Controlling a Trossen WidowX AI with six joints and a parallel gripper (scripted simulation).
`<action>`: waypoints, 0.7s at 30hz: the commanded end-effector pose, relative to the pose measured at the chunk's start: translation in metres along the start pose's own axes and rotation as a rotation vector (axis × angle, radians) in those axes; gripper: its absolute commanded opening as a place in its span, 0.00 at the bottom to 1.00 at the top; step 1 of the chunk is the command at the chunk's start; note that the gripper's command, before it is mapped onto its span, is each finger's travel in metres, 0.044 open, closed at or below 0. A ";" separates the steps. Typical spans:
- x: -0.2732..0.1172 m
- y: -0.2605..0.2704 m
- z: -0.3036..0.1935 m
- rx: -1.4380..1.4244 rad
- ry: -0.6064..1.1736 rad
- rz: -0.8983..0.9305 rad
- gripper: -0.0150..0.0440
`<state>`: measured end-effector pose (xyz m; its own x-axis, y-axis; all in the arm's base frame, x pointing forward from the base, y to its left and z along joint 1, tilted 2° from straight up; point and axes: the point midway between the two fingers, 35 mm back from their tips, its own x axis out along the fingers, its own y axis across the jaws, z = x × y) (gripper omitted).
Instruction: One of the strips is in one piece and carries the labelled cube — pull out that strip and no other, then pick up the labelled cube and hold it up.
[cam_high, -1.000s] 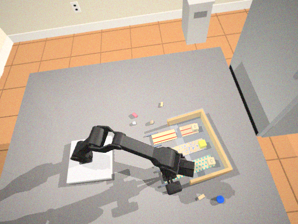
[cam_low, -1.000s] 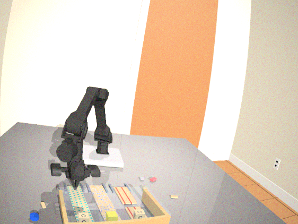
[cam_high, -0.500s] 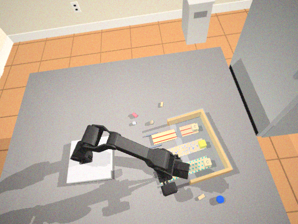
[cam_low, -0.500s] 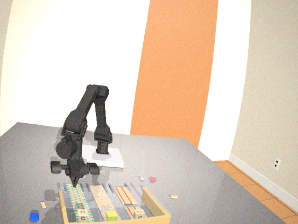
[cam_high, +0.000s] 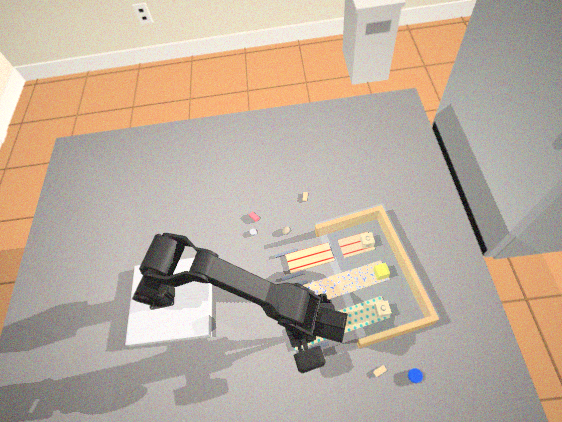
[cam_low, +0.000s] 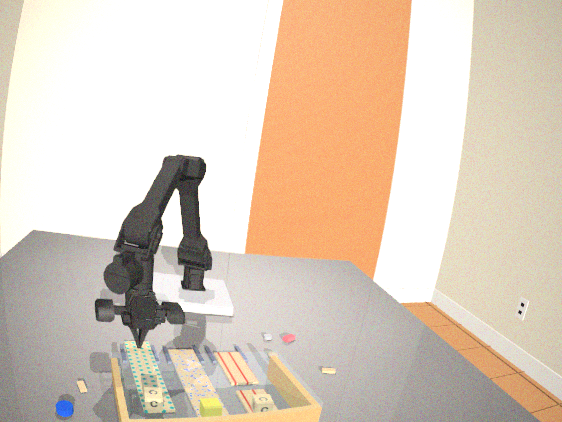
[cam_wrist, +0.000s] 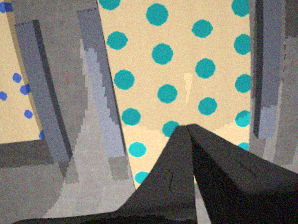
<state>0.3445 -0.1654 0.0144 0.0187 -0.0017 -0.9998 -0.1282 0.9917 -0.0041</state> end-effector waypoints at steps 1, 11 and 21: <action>0.005 0.000 -0.013 0.001 0.020 0.005 0.25; 0.005 0.000 -0.028 0.001 0.021 0.005 0.25; 0.005 0.001 -0.043 0.001 0.022 0.005 0.25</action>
<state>0.3140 -0.1693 0.0139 0.0199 -0.0034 -0.9998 -0.1288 0.9917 -0.0059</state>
